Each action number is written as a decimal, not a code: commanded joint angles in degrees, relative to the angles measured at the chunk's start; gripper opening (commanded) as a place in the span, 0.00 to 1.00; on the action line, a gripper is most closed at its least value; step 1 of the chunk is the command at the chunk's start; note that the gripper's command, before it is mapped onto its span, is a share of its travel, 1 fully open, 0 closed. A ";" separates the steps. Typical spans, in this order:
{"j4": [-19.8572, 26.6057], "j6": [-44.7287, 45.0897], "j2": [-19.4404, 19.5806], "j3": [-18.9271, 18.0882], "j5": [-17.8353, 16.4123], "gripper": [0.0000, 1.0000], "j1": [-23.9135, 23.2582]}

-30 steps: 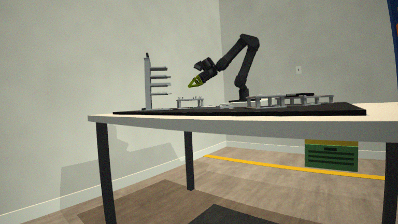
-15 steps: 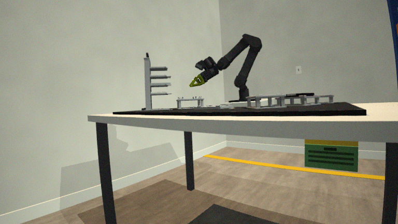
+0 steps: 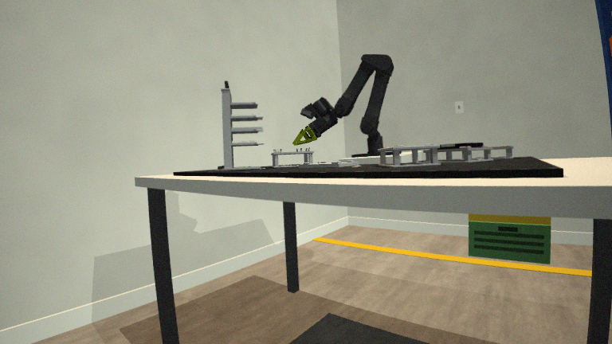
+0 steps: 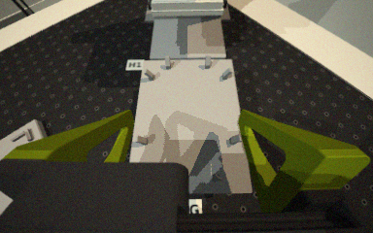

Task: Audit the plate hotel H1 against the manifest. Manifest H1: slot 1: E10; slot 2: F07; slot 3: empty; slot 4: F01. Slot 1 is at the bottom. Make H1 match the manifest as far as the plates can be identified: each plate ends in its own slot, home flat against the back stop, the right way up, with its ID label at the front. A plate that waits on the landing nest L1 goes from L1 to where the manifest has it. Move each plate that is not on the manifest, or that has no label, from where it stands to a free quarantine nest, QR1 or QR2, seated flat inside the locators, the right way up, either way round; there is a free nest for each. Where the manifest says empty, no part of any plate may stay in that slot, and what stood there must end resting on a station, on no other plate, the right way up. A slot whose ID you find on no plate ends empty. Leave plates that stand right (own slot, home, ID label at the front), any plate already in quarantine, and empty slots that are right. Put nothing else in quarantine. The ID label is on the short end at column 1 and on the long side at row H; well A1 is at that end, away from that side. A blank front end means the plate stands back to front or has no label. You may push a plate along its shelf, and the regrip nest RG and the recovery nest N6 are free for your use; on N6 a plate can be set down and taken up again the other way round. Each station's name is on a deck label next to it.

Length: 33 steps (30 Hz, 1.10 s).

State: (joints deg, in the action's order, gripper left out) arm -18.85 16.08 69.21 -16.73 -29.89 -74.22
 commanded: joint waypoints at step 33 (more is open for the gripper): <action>-7.20 -3.24 9.19 -6.04 4.71 1.00 5.55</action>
State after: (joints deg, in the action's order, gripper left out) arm -25.80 13.15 78.24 -22.02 -25.61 -68.97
